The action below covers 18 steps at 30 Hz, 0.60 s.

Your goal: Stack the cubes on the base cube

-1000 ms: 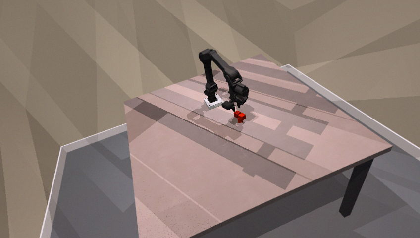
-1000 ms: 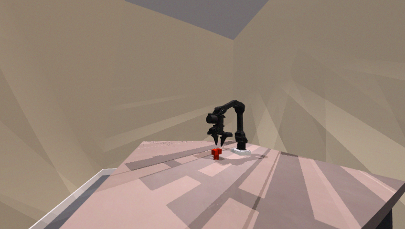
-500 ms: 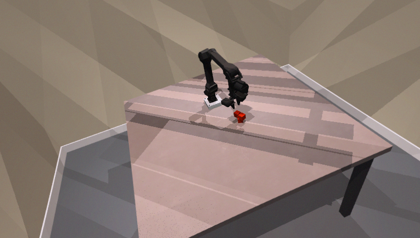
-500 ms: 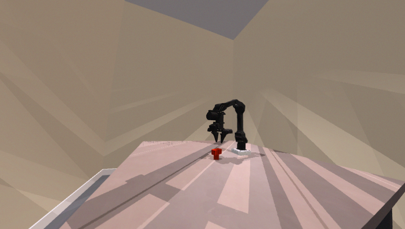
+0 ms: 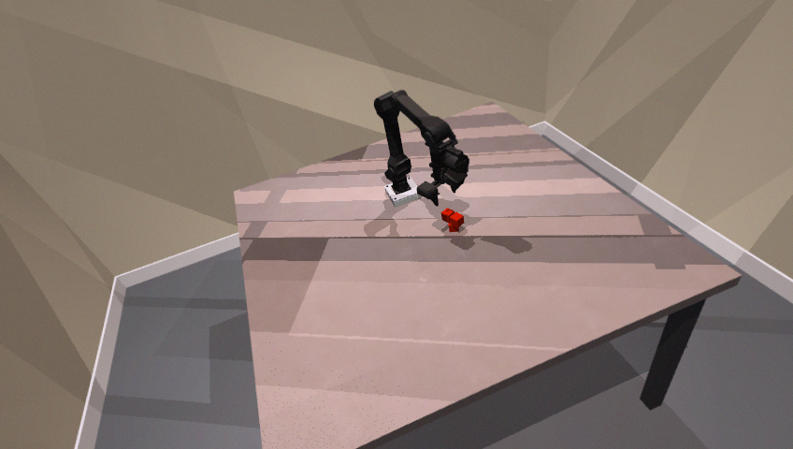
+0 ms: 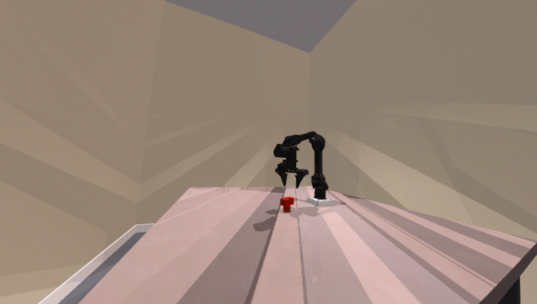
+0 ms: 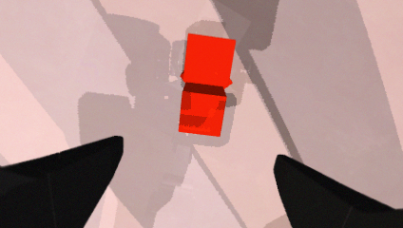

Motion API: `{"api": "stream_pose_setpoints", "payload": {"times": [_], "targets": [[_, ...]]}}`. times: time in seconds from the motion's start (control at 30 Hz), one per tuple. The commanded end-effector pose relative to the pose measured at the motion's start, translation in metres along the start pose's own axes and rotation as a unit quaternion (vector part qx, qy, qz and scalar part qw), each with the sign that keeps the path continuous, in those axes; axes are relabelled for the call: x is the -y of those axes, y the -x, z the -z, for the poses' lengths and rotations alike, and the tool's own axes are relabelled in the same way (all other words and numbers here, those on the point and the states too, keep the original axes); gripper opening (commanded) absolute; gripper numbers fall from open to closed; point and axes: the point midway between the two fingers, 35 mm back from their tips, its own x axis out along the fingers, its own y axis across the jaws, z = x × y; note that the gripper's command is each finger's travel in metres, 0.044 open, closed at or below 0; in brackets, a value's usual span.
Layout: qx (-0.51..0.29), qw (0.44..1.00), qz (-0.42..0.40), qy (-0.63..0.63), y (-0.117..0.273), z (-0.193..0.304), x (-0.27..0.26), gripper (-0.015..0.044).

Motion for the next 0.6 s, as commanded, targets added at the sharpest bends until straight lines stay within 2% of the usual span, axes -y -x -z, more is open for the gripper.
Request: {"api": "stream_pose_setpoints", "payload": {"times": [0.0, 0.2, 0.47, 0.57], "targets": [[0.004, 1.000, 0.001, 0.000, 0.005, -0.001, 0.000, 0.0400], [0.001, 1.000, 0.000, 0.000, 0.003, -0.003, -0.008, 0.0400], [0.002, 1.000, -0.006, 0.000, 0.006, -0.022, -0.116, 0.0400], [0.002, 1.000, -0.007, 0.000, 0.006, -0.021, -0.125, 0.0400]]}}
